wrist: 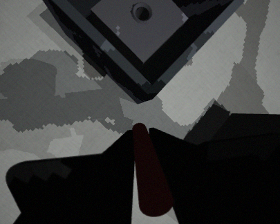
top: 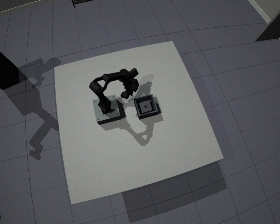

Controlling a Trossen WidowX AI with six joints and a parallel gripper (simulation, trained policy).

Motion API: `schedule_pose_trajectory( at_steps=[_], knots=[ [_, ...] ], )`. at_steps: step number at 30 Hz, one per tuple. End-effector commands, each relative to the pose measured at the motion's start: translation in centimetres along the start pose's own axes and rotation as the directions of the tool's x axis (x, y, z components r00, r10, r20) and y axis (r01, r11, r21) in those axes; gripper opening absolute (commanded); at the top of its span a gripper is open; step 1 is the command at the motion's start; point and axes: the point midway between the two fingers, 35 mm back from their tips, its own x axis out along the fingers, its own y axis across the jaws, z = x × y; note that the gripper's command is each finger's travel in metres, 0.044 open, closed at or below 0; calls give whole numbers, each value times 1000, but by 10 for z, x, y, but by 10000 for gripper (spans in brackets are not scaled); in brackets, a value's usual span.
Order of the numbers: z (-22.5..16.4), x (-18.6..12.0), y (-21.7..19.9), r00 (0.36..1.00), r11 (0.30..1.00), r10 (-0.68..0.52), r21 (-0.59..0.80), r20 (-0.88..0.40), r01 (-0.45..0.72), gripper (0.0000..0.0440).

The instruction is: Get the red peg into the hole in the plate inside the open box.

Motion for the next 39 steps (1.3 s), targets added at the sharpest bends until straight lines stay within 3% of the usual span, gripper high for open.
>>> schedule_pose_trajectory(
  at_steps=[1,16,39],
  knots=[
    [18,-10,3,1000,1000,13,-5,23,-13,0],
    [73,-7,-5,1000,999,9,44,16,-10,0],
    [134,39,-20,999,984,29,179,-34,-22,3]
  ],
)
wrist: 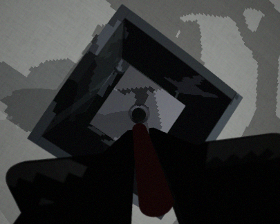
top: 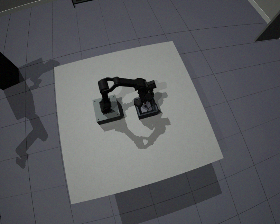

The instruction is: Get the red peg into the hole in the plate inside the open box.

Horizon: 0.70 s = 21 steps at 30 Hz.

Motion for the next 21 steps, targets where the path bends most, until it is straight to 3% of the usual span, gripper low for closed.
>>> schedule_pose_trajectory(
  at_steps=[1,8,14,18,21],
  knots=[
    [6,12,1,1000,1000,0,10,-21,0,3],
    [5,35,-2,998,1000,-17,7,-55,18,19],
    [3,49,-6,996,999,-40,-25,-76,38,146],
    [8,54,-4,996,998,-53,-40,-78,50,162],
    [18,55,1,997,998,-46,-46,-63,43,235]
  ],
)
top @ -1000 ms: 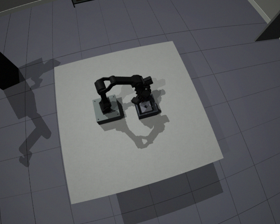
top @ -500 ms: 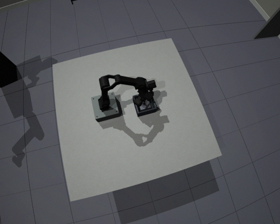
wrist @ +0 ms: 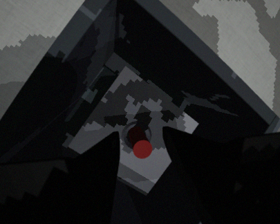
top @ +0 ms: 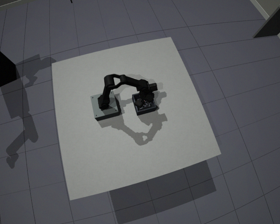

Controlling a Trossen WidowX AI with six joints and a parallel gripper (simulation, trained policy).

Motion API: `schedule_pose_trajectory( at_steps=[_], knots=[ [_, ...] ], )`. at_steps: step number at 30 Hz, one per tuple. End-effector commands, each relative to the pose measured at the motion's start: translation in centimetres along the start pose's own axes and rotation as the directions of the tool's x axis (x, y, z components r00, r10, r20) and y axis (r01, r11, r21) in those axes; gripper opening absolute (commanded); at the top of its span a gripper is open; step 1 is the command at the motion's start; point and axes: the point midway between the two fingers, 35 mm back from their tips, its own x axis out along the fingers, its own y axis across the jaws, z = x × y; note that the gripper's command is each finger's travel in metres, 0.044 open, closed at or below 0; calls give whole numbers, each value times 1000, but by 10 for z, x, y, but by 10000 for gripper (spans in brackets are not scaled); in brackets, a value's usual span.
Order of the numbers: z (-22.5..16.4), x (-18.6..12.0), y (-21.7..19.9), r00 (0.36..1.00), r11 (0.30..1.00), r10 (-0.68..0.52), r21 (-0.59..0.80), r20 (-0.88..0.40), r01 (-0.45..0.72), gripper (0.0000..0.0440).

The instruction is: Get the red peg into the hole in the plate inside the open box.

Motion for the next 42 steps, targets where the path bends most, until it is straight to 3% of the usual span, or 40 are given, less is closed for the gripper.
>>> schedule_pose_trajectory(
  at_steps=[1,12,25,42],
  knots=[
    [14,2,6,1000,1000,4,-14,18,-3,255],
    [50,0,16,997,999,13,-40,73,-10,440],
    [100,-13,17,980,999,39,8,198,-41,440],
    [101,-13,17,979,999,39,9,200,-42,440]
  ],
)
